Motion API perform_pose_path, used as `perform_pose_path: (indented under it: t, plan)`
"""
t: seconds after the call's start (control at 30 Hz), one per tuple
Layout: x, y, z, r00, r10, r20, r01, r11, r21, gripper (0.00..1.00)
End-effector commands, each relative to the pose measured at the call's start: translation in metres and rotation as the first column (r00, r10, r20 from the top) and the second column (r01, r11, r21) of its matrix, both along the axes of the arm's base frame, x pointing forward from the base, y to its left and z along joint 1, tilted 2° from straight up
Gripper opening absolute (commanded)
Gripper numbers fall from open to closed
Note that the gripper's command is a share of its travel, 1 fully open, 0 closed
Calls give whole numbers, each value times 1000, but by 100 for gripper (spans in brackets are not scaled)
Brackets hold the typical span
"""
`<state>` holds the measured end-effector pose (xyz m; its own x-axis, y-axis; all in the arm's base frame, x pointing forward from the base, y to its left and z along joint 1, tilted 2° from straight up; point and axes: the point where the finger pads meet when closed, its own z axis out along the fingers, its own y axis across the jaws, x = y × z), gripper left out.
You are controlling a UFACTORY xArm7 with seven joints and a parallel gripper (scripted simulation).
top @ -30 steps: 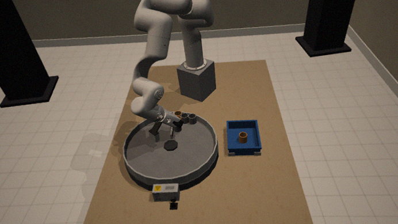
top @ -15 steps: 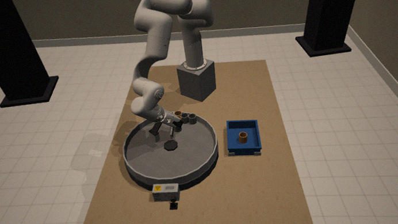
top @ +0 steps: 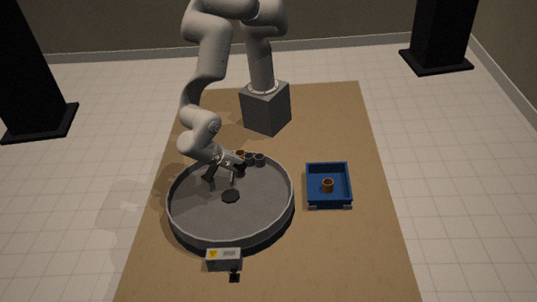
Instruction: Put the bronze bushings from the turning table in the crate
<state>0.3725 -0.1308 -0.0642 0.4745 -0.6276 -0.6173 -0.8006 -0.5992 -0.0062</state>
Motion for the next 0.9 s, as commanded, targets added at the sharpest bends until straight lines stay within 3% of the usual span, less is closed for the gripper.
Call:
perform_pose_path:
  t: [0.0, 0.87]
  plan:
    - [1, -1, 1, 1000, -1, 3, 1, 1000, -2, 0]
    - [1, -1, 7, 1000, -1, 3, 1, 1000, -2, 0]
